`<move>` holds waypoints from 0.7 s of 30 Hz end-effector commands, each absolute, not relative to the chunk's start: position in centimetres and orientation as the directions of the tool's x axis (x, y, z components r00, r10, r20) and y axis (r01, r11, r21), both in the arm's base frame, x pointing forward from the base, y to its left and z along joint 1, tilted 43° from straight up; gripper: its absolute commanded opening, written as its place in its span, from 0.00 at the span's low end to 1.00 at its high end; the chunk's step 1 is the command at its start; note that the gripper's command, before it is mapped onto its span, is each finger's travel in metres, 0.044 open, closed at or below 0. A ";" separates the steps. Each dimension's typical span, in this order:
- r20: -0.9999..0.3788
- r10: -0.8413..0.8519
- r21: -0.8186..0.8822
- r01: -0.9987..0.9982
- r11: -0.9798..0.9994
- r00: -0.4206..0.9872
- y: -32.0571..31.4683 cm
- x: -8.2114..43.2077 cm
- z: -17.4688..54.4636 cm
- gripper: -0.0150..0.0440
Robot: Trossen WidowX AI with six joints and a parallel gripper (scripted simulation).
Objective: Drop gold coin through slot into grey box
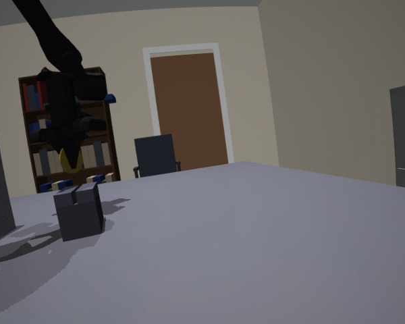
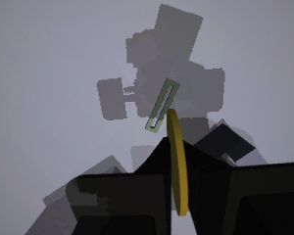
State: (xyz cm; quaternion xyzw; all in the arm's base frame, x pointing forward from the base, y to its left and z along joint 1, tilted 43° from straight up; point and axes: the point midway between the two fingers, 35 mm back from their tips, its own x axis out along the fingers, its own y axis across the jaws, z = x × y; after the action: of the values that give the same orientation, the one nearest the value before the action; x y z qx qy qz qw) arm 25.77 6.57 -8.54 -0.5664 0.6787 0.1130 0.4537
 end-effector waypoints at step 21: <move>-0.744 -0.666 0.070 -0.986 -0.152 0.050 6.2 25.5 -8.2 0.25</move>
State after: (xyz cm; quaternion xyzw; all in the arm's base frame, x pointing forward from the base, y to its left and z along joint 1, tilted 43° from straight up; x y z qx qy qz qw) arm 25.57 6.25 -8.21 -0.6787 0.6102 0.3193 0.2551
